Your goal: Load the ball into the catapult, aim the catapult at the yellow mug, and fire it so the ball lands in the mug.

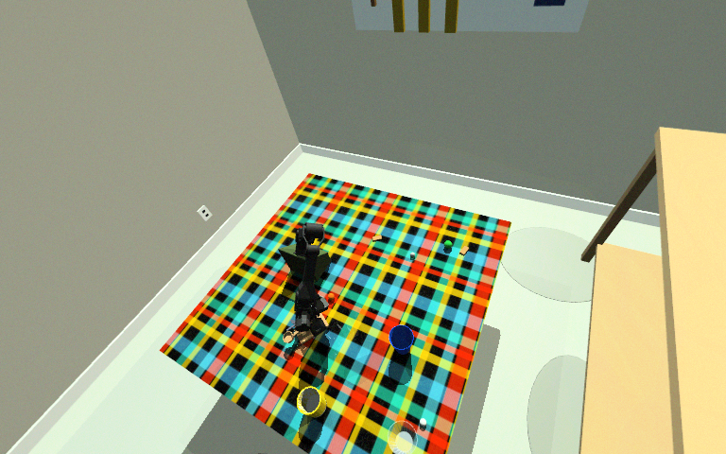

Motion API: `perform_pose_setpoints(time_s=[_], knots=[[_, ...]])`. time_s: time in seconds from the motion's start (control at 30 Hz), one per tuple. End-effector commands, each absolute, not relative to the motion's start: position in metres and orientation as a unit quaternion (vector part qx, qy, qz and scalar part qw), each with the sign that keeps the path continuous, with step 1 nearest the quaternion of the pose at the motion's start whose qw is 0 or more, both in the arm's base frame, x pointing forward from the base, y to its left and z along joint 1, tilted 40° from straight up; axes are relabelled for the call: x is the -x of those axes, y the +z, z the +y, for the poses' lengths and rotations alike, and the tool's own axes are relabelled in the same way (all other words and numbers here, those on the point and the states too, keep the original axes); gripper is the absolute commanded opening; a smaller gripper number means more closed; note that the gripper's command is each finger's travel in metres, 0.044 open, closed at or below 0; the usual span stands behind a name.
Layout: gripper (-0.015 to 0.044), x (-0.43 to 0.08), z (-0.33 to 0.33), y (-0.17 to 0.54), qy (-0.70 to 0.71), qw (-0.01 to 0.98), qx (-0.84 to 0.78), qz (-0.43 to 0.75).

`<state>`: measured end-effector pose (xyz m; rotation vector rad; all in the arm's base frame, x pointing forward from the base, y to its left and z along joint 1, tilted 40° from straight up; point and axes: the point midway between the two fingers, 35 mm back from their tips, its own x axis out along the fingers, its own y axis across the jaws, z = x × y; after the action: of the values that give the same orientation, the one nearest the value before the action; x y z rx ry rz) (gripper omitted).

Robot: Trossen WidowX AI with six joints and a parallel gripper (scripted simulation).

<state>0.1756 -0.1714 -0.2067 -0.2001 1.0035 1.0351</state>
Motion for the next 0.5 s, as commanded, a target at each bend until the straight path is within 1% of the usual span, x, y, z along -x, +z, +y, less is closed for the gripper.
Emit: perform_pose_setpoints(time_s=[0.0,0.3,0.47], knots=[[0.0,-0.177,-0.1685,-0.21,0.47,0.748,0.092,0.459],[0.0,-0.1763,-0.1672,-0.2116,0.473,0.747,0.091,0.459],[0.0131,-0.1763,-0.1672,-0.2116,0.473,0.747,0.091,0.459]])
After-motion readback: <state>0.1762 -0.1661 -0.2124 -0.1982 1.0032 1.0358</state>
